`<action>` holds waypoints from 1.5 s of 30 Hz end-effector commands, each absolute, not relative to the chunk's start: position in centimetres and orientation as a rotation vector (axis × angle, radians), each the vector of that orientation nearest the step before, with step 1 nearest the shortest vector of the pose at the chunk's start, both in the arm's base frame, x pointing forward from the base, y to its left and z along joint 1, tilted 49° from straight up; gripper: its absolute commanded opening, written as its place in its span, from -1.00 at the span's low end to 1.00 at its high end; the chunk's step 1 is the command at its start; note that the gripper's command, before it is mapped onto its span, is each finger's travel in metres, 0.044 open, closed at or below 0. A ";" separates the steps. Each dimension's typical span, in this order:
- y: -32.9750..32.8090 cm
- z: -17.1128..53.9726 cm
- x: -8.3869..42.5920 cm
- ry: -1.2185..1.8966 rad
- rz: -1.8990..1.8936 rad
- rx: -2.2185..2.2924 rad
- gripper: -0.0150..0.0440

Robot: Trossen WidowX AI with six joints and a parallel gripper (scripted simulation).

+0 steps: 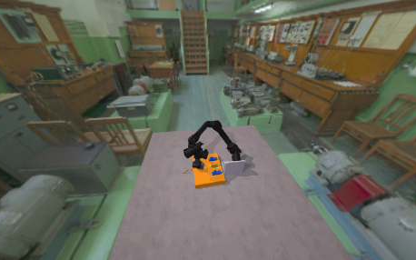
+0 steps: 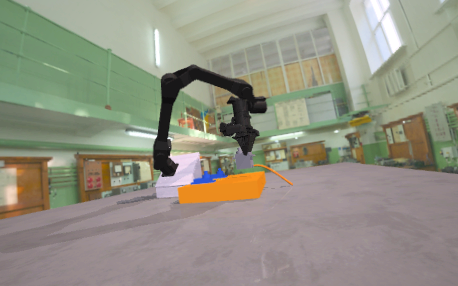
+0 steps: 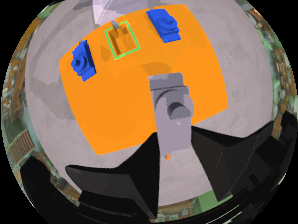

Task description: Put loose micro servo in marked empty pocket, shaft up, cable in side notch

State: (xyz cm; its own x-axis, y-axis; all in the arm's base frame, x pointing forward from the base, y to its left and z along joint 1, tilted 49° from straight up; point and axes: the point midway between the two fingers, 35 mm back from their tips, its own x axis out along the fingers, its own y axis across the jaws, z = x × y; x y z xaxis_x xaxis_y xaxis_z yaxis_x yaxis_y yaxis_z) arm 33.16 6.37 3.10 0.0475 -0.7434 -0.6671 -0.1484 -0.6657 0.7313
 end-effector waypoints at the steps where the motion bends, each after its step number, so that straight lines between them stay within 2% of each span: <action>1: 6.5 3.3 33.0 -0.901 -1.662 1.866 -0.49; 16: 6.5 2.9 28.3 -0.900 -1.665 1.863 -0.49; 28: 5.0 4.6 28.4 -0.918 -1.661 1.873 -0.49; 45: 5.0 4.6 28.4 -1.492 -1.505 2.209 -0.49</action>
State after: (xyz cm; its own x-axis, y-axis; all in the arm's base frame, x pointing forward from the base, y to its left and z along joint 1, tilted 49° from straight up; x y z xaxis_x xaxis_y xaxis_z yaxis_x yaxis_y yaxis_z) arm 28.38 4.98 4.50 0.0424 -0.7405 -0.6707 -0.5996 -0.5558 0.5758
